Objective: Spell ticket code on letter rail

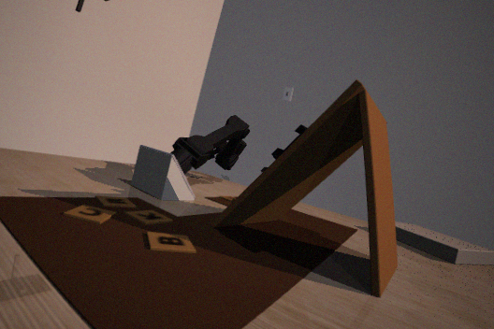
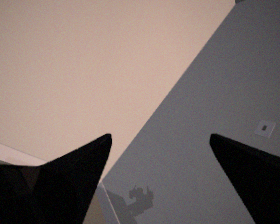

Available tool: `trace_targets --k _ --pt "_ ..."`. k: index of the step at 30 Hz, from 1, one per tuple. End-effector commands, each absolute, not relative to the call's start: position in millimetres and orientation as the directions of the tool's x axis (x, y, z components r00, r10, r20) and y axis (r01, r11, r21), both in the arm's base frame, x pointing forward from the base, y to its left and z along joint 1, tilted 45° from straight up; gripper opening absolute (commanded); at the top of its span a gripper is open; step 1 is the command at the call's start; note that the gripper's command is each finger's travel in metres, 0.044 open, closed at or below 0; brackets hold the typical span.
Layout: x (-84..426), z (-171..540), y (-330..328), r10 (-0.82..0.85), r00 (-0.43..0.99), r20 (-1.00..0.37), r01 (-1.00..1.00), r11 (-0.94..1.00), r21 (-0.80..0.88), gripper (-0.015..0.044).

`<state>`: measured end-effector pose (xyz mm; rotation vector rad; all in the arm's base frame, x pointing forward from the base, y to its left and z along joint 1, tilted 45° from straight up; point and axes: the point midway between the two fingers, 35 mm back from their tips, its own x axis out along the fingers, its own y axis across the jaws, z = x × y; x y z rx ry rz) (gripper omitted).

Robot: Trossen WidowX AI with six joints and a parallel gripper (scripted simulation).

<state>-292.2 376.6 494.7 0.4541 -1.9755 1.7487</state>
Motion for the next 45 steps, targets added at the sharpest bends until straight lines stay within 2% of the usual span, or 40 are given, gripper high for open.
trace_targets --k 1,11,24,34,45 --pt "-245.5 495.3 405.1 0.189 -0.827 0.530 -0.516 0.121 -0.848 0.0440" --pt "-101.7 498.2 449.4 0.527 -0.693 0.492 -0.519 0.109 -0.848 0.0440" --pt "94.1 484.7 435.8 0.854 -0.332 0.401 -0.578 0.151 -0.802 0.0440" --pt "224.7 460.1 379.3 0.955 0.001 0.298 -0.616 0.235 -0.752 0.0440" --pt "333.6 431.4 272.4 0.908 0.377 0.183 -0.635 0.398 -0.662 0.0440"
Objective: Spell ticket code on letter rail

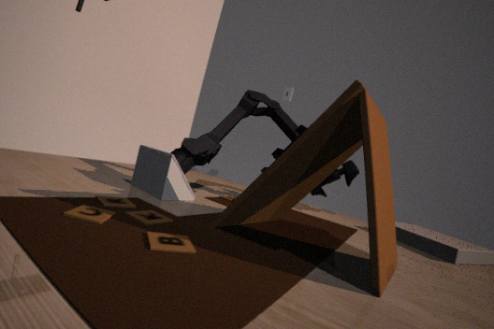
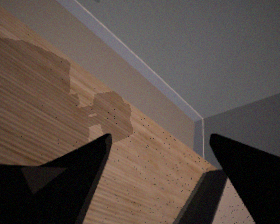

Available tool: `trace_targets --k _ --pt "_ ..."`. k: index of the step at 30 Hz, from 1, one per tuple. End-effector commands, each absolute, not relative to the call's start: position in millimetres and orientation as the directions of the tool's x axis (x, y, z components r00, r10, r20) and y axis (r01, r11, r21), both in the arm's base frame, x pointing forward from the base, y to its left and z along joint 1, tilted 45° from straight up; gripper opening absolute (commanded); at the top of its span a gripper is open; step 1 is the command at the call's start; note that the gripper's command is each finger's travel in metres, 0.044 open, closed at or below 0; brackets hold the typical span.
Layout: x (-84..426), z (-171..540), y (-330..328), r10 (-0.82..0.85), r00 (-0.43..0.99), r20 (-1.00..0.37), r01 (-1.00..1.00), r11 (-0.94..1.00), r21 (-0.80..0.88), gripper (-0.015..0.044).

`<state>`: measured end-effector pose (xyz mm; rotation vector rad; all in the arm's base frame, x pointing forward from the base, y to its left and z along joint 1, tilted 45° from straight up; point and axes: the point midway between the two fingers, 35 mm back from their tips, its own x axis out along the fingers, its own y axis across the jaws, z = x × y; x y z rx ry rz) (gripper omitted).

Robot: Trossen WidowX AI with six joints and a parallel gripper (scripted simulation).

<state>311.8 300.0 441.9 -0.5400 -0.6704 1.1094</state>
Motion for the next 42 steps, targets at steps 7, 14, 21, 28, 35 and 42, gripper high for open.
trace_targets --k 7,14,21,28,35,42 --pt "377.6 411.4 188.7 0.800 0.590 0.107 -0.610 0.528 -0.591 0.0440" --pt "399.9 389.5 99.5 0.644 0.764 0.027 -0.544 0.667 -0.509 0.0440" --pt "400.2 362.5 7.9 0.450 0.891 -0.064 -0.434 0.802 -0.410 0.0440" --pt "379.9 335.0 -73.1 0.249 0.956 -0.152 -0.286 0.908 -0.307 0.0440" --pt "346.4 308.7 -137.7 0.068 0.970 -0.232 -0.119 0.971 -0.210 0.0440" --pt "305.5 247.1 -171.7 0.020 0.929 -0.368 -0.057 0.994 -0.089 0.0440"
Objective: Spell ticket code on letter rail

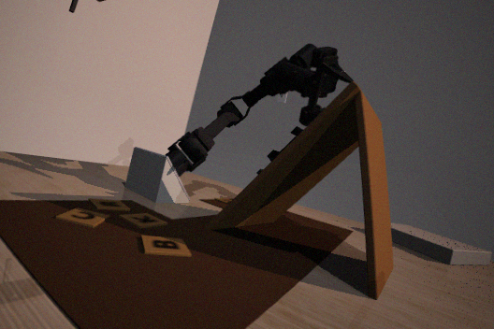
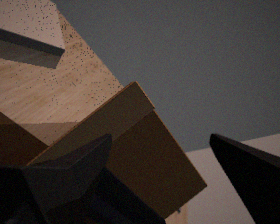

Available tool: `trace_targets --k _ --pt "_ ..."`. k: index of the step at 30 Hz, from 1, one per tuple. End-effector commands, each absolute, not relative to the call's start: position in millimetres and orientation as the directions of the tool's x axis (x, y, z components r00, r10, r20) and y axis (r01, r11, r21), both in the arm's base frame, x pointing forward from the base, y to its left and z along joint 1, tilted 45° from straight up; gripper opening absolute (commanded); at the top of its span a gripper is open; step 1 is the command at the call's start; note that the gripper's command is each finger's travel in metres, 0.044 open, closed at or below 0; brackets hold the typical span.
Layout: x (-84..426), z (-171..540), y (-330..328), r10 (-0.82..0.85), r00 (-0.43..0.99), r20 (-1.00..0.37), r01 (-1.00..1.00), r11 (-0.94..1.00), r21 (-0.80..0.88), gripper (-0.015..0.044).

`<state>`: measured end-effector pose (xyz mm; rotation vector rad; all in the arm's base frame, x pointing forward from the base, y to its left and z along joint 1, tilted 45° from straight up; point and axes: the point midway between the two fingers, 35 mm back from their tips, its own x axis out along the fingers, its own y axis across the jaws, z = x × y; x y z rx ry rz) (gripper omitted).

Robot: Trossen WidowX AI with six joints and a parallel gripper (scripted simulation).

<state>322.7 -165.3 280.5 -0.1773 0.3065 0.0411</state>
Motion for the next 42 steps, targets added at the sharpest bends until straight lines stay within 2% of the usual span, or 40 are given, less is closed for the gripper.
trace_targets --k 1,8,15,29,32,36,39,42 --pt "298.6 236.1 -173.2 0.026 0.922 -0.387 -0.051 0.997 -0.056 0.0440" --pt "232.6 151.1 -166.0 0.098 0.870 -0.483 0.045 0.960 0.276 0.0440" --pt "174.4 93.4 -125.7 0.156 0.889 -0.431 0.174 0.754 0.633 0.0440" --pt "170.4 89.9 -120.9 0.156 0.895 -0.419 0.184 0.725 0.664 0.0440" --pt "172.6 105.1 -128.5 0.154 0.893 -0.424 0.124 0.820 0.559 0.0440" --pt "177.4 149.7 -143.0 0.148 0.887 -0.438 -0.056 0.975 0.214 0.0440" --pt "179.5 184.9 -147.3 0.142 0.883 -0.448 -0.193 0.979 -0.069 0.0440" --pt "180.0 220.7 -146.0 0.136 0.879 -0.457 -0.316 0.885 -0.343 0.0440"
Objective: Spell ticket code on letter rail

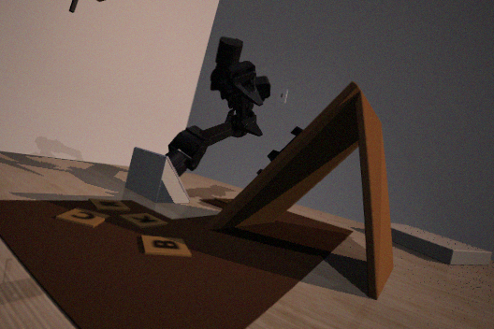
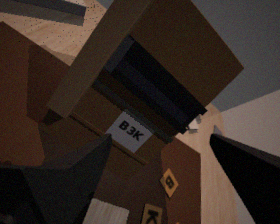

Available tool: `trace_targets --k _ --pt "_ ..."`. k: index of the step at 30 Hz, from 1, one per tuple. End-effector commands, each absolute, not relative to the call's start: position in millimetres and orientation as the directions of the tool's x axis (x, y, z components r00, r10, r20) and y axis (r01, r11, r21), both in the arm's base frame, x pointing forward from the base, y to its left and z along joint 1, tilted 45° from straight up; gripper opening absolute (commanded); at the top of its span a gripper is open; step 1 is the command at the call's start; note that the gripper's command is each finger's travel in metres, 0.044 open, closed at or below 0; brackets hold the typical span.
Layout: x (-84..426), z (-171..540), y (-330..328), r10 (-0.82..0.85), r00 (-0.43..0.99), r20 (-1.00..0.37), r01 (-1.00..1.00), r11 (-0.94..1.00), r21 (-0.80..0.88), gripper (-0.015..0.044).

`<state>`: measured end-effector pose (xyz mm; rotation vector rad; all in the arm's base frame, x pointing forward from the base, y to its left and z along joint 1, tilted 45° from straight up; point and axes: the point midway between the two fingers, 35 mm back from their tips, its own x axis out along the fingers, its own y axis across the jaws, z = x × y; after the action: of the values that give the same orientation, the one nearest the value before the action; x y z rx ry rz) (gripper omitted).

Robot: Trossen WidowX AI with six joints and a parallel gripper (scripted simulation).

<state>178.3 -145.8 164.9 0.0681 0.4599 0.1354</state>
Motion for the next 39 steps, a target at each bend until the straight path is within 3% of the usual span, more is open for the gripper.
trace_targets --k 1,6,39 --pt "179.8 232.7 -144.2 0.134 0.877 -0.460 -0.351 0.833 -0.427 0.0440" --pt "178.5 261.5 -137.5 0.129 0.874 -0.468 -0.425 0.669 -0.610 0.0440" --pt "163.1 245.7 -161.3 0.128 0.874 -0.468 -0.425 0.668 -0.611 0.0440"
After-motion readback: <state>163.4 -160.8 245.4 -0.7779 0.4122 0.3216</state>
